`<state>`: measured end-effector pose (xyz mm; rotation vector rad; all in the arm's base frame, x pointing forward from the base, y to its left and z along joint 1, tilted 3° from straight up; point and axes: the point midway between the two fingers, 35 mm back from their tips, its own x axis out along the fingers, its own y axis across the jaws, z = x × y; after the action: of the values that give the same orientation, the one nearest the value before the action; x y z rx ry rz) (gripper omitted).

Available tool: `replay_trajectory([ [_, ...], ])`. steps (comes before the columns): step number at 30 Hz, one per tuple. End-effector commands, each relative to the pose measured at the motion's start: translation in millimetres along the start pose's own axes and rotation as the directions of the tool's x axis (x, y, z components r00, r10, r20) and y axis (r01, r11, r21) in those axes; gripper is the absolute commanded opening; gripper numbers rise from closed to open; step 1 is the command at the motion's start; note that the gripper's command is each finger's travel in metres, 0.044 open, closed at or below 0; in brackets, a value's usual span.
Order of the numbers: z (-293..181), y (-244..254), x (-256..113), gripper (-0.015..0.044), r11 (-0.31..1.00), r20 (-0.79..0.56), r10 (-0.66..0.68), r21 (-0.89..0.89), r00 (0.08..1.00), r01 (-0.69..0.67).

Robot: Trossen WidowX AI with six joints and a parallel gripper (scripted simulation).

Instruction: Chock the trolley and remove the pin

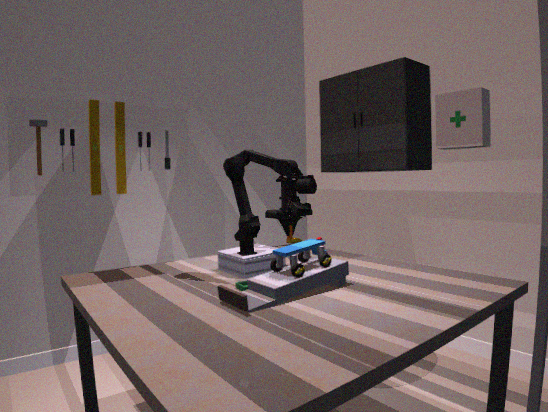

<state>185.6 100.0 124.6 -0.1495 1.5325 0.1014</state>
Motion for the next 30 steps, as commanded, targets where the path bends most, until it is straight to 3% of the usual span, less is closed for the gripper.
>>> replay_trajectory([
  [1, 2, -14, 1, 0.0000, 1.000, -0.001, -0.004, -0.004, 1.000, 0.004],
  [30, 19, -107, 8, 0.0000, 1.000, 0.001, -0.014, -0.004, 1.000, 0.014],
])
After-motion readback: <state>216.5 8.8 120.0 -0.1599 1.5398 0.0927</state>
